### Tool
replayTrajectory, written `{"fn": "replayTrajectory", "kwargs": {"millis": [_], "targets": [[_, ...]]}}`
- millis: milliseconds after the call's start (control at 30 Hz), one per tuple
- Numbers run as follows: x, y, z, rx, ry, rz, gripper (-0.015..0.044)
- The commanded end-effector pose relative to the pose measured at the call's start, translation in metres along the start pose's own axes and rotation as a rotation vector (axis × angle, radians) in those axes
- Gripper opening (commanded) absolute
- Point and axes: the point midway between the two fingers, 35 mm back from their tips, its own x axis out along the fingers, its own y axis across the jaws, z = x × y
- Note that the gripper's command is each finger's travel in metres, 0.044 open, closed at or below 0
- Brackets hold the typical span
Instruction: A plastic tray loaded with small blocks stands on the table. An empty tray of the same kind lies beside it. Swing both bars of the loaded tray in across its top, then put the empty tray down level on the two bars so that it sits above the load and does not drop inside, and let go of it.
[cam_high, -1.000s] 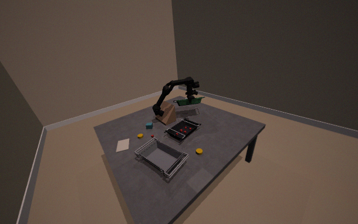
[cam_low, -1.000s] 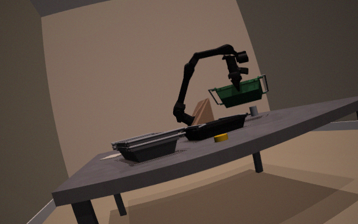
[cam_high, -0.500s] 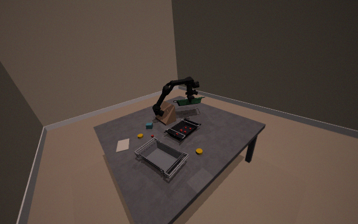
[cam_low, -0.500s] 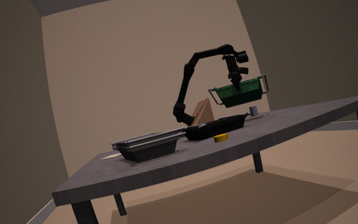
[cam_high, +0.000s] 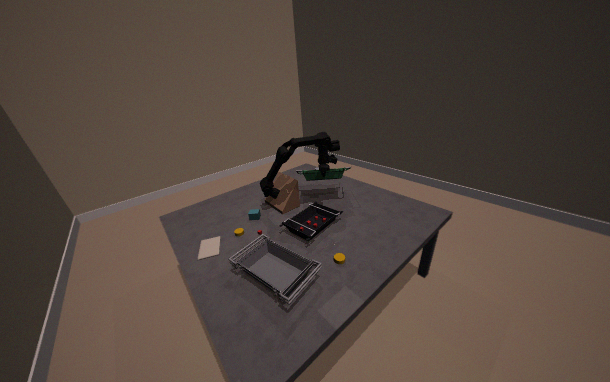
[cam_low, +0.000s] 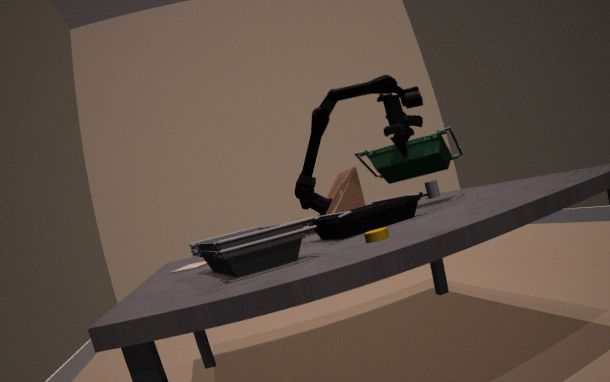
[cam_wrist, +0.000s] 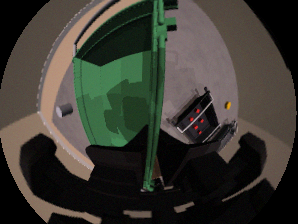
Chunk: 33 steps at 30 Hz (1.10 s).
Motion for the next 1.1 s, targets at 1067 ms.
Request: {"fn": "replayTrajectory", "kwargs": {"millis": [1067], "targets": [[-0.022,-0.082,-0.021,0.613,-0.049,0.036,0.0]]}}
